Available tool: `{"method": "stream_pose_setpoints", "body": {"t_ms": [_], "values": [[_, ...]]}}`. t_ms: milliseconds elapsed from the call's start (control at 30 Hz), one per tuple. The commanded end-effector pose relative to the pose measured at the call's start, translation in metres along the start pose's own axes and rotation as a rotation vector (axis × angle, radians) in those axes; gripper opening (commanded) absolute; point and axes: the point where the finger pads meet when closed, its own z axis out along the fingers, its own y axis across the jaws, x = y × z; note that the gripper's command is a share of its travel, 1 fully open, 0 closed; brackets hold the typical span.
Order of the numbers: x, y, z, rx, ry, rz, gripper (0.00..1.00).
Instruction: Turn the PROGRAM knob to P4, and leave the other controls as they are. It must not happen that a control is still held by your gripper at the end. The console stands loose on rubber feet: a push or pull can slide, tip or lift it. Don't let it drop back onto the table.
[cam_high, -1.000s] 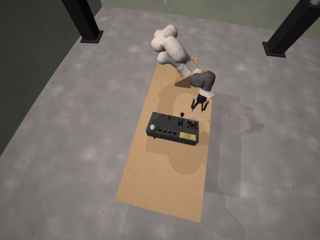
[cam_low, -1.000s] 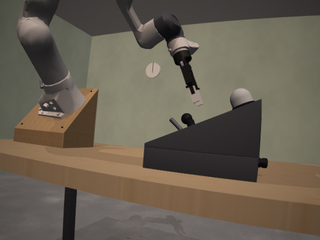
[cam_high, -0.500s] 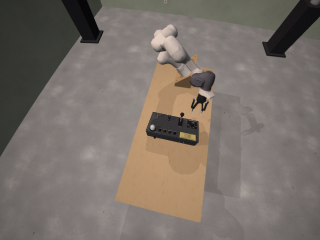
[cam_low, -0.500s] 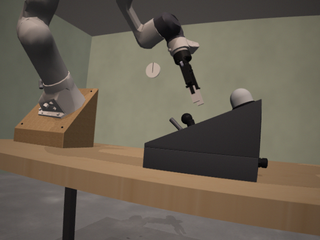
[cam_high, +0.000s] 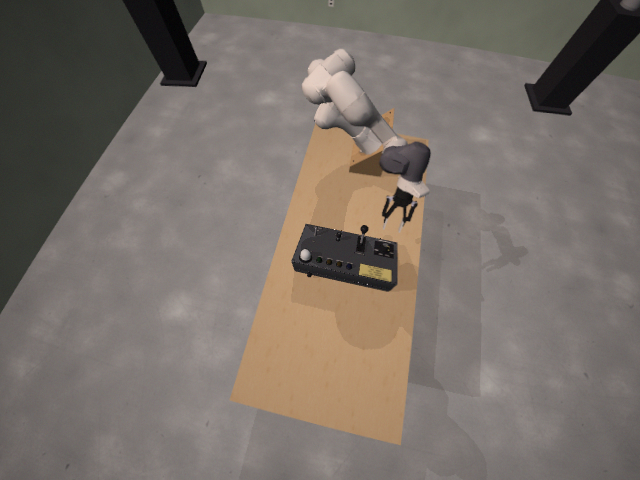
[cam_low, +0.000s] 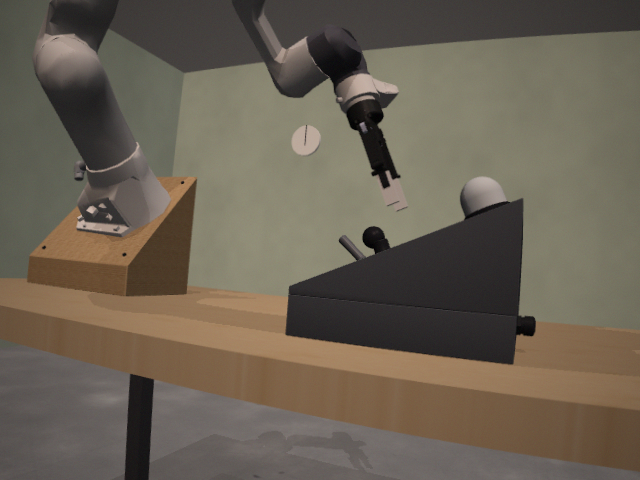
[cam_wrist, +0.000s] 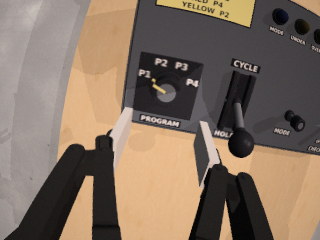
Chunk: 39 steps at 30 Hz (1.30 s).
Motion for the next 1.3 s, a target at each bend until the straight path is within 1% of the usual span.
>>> {"method": "stream_pose_setpoints", "body": {"t_ms": [0,267,500,567,767,1067,1133,1267], "values": [[0.000,0.000,0.000,0.001,0.002,0.005,0.44],[0.000,0.000,0.001,0.001,0.003,0.006,0.44],[0.000,0.000,0.011,0.000,0.004,0.006,0.44],[0.000,0.000,0.011,0.000,0.004,0.006,0.44],[0.000,0.000,0.028,0.000,0.004,0.006,0.44],[0.000,-0.001,0.061,0.000,0.004,0.006,0.44],[0.000,-0.001,0.061,0.000,0.004,0.006,0.44],[0.000,-0.001,0.076,0.000,0.004,0.006,0.44]]}}
